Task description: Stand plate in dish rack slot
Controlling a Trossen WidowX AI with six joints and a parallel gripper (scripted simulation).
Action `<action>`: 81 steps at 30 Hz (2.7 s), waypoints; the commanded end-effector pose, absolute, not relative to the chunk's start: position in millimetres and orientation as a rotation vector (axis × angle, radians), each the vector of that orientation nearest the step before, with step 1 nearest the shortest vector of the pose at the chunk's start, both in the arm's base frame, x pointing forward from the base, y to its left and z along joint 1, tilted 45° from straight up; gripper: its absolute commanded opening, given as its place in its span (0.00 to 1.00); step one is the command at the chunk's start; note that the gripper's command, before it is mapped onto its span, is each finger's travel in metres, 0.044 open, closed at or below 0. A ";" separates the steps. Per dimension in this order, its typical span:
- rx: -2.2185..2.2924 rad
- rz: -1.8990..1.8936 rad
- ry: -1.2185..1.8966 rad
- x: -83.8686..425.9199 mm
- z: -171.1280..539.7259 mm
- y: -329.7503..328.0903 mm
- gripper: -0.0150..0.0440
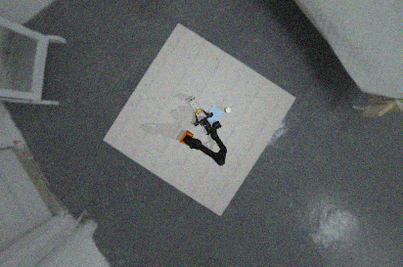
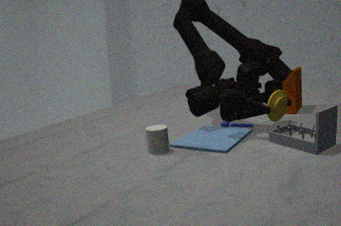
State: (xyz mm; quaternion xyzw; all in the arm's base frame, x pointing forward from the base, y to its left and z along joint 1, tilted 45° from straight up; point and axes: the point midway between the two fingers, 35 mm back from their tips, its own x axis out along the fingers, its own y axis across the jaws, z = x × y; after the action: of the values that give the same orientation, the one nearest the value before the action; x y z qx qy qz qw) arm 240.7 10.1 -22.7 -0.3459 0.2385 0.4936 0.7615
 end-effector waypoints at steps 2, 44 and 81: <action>-0.778 1.078 0.478 238.7 -21.7 10.8 0.25; -0.784 1.077 0.487 258.1 -59.1 26.2 0.25; -0.795 1.082 0.494 262.4 -2.2 82.4 0.93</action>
State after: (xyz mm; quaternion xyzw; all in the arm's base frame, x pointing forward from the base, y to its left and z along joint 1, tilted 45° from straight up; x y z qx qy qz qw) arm 267.7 66.2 -15.8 -0.3693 0.2223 0.4958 0.7539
